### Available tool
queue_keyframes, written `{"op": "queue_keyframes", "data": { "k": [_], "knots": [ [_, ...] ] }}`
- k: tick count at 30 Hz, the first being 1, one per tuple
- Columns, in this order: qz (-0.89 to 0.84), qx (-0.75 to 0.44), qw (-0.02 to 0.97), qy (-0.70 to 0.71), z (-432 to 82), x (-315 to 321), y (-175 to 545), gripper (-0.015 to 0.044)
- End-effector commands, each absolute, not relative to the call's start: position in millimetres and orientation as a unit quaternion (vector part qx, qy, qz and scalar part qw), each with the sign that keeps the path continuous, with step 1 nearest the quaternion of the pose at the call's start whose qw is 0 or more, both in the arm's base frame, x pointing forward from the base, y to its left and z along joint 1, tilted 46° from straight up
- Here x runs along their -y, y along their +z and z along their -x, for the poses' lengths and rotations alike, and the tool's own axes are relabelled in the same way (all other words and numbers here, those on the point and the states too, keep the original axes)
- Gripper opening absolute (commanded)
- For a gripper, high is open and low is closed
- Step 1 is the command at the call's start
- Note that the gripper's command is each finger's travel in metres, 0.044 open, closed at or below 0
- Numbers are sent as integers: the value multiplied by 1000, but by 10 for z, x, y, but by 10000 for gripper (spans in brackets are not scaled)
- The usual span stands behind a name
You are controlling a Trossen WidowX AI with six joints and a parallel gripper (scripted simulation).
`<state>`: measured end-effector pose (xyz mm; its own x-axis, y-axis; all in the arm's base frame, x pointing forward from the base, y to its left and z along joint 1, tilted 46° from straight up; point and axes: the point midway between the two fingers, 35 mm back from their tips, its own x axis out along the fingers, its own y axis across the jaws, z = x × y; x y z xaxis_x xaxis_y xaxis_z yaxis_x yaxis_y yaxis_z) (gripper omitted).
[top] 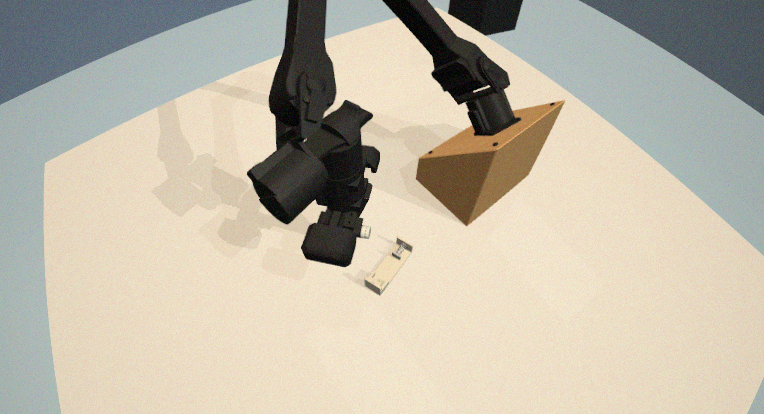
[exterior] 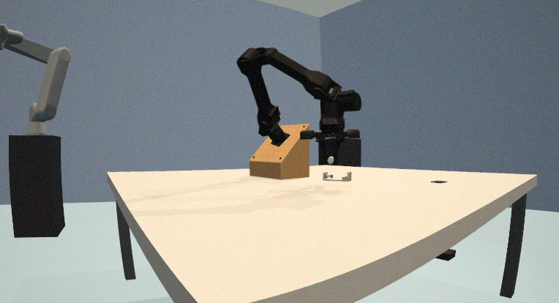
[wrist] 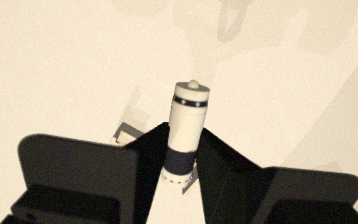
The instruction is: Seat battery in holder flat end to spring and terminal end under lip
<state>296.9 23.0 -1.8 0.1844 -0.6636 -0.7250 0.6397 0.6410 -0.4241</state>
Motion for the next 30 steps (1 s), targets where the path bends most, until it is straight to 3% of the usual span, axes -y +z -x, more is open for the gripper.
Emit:
{"op": "queue_keyframes", "data": {
  "k": [1, 15, 30],
  "knots": [
    [115, -532, 760, -354, -2884, -360, -117, 58],
    [427, -632, 639, -96, -2593, -706, -397, 58],
    [439, -622, 644, -74, -2610, -684, -480, 58]
  ]
}}
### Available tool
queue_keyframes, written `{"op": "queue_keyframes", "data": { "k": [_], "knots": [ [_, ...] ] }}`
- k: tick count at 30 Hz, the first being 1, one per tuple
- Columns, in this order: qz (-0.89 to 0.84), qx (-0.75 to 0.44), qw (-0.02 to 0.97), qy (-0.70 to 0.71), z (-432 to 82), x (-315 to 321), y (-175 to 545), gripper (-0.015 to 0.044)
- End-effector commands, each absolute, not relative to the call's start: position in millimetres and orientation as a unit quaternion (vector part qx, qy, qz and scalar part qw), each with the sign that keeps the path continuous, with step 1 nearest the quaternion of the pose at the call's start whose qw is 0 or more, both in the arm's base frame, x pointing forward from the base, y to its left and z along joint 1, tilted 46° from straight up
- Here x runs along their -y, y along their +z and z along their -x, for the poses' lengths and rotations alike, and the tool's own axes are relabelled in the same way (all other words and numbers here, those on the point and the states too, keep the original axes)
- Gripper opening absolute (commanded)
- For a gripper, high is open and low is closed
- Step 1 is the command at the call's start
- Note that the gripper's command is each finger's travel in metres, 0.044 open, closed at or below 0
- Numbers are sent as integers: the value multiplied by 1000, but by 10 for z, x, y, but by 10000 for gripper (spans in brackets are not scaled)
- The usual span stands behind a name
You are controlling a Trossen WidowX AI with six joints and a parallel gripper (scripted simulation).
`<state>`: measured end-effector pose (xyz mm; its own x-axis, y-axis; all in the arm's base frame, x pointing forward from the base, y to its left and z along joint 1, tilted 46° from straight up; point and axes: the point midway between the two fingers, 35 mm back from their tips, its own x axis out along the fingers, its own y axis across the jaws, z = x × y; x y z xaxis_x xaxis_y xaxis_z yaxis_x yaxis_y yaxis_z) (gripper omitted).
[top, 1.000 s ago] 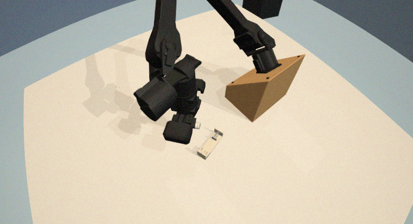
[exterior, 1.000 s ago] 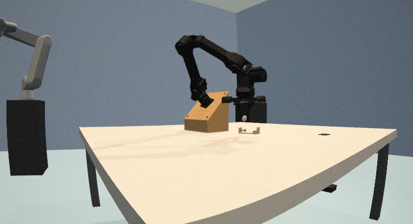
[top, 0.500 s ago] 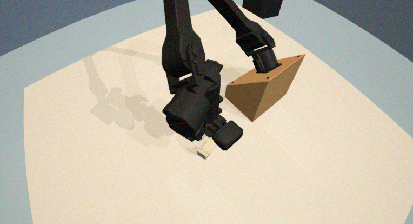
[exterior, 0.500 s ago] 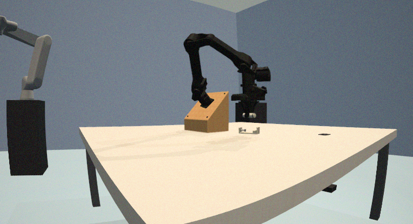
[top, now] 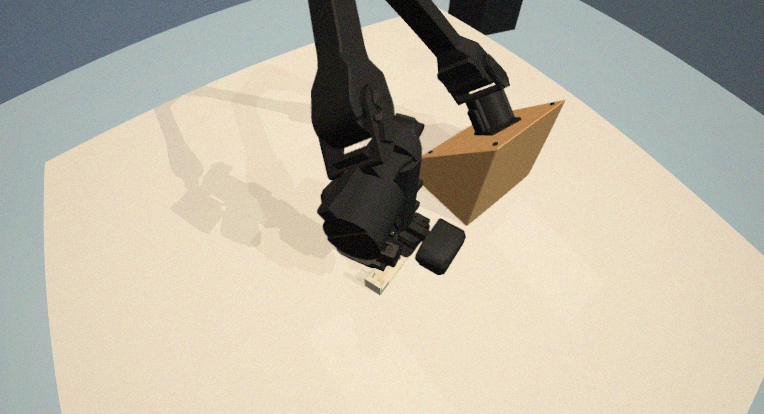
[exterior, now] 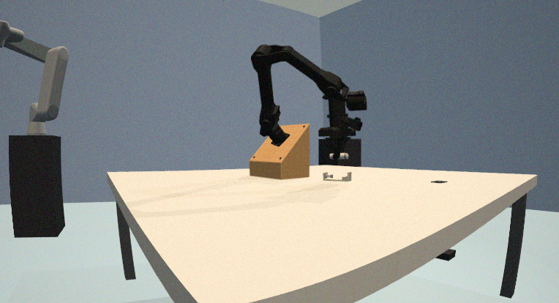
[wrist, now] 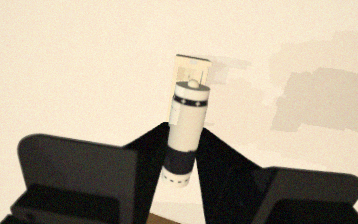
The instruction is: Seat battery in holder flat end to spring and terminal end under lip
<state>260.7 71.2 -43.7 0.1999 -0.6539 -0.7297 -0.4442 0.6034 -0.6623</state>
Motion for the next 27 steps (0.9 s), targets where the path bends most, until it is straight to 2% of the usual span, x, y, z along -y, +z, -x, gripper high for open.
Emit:
{"op": "queue_keyframes", "data": {
  "k": [1, 27],
  "knots": [
    [439, -618, 648, -71, -2617, -674, -499, 58],
    [440, -545, 713, -15, -2711, -448, -716, 58]
  ]
}}
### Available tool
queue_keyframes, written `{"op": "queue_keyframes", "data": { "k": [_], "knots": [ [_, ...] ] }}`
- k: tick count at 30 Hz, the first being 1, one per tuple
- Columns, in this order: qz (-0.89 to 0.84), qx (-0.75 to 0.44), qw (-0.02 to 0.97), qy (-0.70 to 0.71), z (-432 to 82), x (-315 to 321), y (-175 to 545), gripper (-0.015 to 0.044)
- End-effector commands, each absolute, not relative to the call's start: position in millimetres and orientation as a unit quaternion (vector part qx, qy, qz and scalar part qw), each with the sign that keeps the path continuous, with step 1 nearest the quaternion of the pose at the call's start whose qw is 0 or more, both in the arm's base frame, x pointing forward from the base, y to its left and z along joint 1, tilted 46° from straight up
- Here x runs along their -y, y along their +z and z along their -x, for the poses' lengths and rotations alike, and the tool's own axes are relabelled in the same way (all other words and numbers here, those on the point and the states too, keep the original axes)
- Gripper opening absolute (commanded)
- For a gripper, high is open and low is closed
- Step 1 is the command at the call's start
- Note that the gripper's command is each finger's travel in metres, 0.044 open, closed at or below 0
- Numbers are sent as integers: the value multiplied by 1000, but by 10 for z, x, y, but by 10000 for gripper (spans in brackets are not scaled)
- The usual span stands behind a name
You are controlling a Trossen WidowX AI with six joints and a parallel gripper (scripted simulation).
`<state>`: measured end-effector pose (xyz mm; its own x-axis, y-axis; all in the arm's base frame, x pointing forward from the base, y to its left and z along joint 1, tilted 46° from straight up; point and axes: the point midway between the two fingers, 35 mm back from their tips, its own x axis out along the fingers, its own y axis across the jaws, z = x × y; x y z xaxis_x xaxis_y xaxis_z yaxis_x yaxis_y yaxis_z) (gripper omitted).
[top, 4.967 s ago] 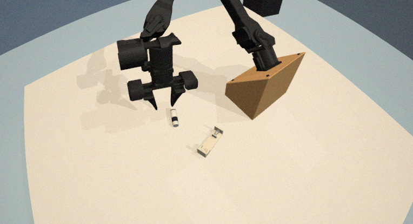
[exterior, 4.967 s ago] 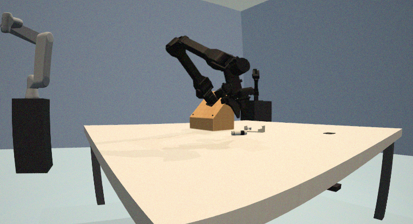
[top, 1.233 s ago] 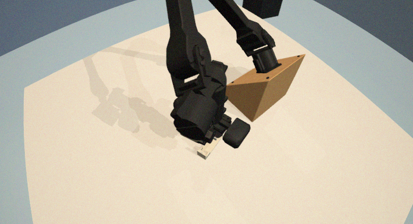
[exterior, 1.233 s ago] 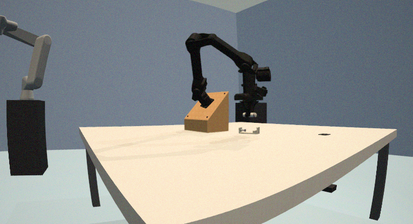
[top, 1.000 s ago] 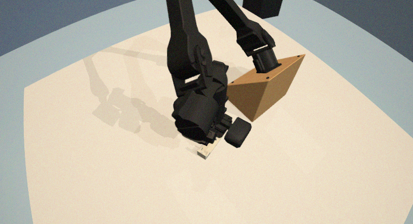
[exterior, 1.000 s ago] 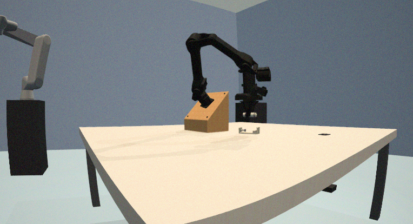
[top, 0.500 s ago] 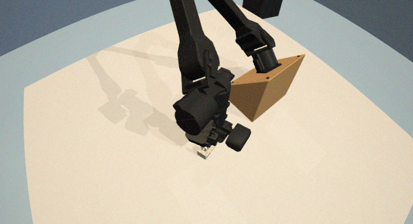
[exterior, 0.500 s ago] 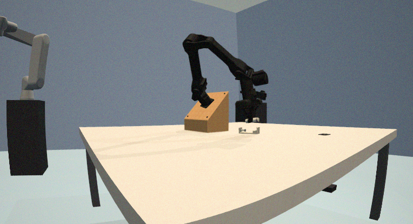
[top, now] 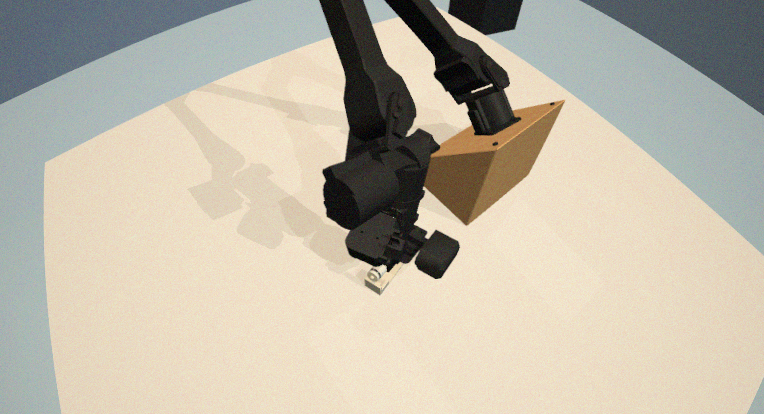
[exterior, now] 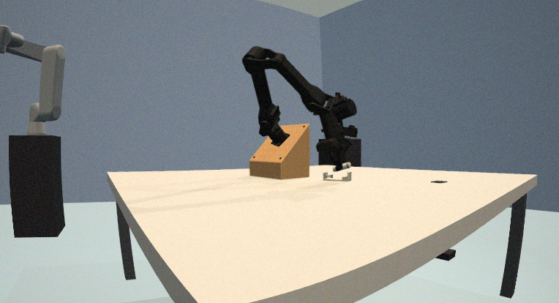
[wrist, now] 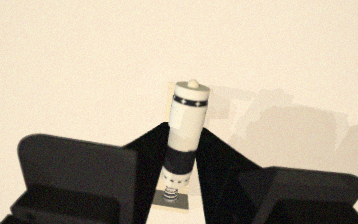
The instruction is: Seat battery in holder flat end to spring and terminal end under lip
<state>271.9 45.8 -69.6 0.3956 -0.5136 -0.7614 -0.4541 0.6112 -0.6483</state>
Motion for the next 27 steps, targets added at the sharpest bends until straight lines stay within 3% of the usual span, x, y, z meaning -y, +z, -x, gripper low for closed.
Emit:
{"op": "queue_keyframes", "data": {
  "k": [1, 27],
  "knots": [
    [440, -544, 715, -13, -2710, -444, -723, 58],
    [438, -495, 750, 26, -2681, -350, -820, 58]
  ]
}}
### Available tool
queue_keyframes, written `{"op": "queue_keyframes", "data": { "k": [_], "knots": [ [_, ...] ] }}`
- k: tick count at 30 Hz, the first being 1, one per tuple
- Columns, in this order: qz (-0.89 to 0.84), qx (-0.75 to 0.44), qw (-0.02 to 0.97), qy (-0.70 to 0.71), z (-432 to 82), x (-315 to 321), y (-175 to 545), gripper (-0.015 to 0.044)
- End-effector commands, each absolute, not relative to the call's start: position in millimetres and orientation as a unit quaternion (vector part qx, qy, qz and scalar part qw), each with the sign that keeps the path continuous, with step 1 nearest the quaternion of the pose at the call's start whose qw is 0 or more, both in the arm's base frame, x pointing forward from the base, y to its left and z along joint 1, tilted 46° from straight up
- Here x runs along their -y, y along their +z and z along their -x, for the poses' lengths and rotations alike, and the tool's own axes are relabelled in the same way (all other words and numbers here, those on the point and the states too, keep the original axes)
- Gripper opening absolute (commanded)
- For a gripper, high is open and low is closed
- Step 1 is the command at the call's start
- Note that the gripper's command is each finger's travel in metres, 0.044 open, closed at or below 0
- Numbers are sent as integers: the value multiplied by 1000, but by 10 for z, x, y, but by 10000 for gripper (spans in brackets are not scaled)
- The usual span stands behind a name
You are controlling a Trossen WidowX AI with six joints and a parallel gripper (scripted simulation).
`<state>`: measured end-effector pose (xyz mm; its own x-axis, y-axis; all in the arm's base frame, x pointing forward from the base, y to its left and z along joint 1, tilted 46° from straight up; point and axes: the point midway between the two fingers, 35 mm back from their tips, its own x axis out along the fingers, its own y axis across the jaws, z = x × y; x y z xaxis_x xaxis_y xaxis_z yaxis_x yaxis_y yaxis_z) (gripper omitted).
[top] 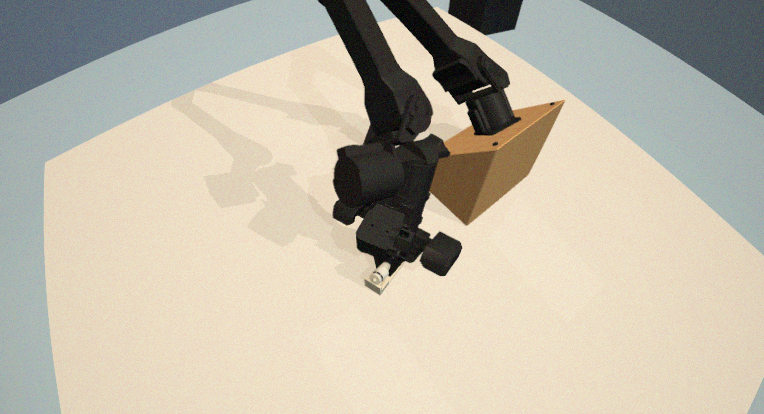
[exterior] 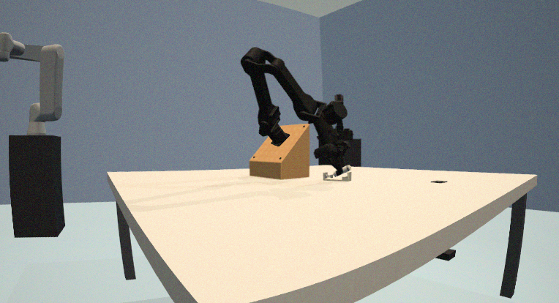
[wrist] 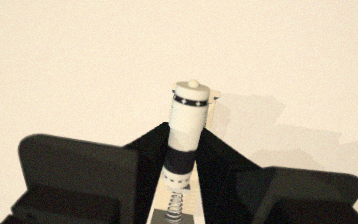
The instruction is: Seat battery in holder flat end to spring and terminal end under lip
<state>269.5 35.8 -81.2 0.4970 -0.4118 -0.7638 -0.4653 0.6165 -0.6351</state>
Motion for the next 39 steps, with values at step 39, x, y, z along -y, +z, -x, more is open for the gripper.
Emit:
{"op": "queue_keyframes", "data": {
  "k": [39],
  "knots": [
    [442, -459, 769, 49, -2492, -189, -783, 58]
  ]
}}
